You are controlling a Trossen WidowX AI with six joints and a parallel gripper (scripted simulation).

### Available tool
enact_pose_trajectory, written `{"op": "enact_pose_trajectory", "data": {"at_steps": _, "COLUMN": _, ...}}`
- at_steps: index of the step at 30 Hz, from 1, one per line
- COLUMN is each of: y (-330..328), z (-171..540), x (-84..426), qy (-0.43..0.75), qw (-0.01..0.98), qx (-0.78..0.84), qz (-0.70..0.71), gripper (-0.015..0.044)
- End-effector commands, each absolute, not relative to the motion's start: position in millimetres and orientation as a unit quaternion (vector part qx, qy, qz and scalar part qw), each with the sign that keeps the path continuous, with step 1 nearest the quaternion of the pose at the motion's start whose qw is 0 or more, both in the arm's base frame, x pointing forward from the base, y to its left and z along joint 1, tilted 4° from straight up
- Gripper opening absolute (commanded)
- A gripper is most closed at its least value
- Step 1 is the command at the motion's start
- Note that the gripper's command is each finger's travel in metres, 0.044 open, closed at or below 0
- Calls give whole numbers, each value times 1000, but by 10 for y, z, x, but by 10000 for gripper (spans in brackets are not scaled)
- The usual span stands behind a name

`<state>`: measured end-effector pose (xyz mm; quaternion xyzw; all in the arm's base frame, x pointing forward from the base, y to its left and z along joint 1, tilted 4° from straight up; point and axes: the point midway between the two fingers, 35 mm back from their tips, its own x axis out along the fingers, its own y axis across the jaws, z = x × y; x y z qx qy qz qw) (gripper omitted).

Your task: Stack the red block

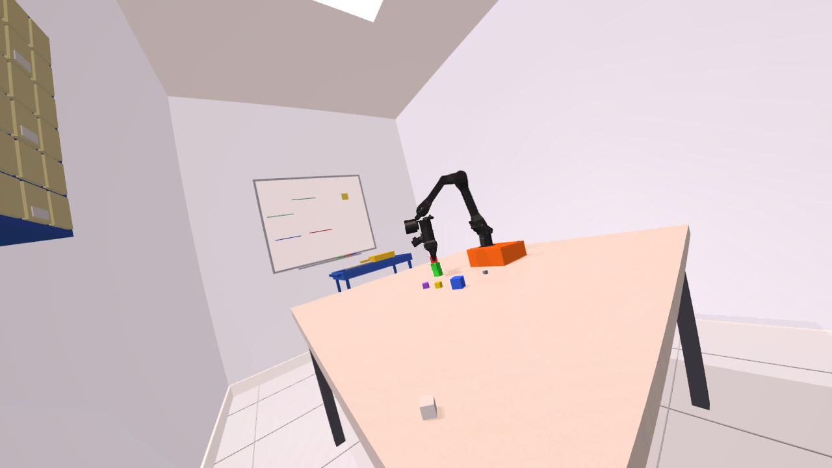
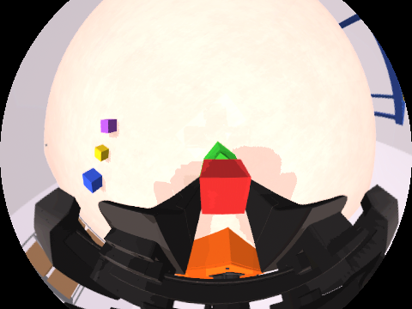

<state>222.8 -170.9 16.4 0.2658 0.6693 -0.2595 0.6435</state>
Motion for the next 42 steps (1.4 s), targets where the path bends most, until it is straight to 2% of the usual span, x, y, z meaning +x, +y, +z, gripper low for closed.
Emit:
{"op": "enact_pose_trajectory", "data": {"at_steps": 1, "y": -1710, "z": 141, "x": 2213, "qy": 672, "qw": 641, "qx": 263, "qz": -260, "gripper": 0}}
{"op": "enact_pose_trajectory", "data": {"at_steps": 32, "y": -1712, "z": 202, "x": 2218, "qy": 672, "qw": 641, "qx": 263, "qz": -260, "gripper": 0}}
{"op": "enact_pose_trajectory", "data": {"at_steps": 42, "y": -1701, "z": 143, "x": 2217, "qy": 672, "qw": 641, "qx": 266, "qz": -259, "gripper": 263}}
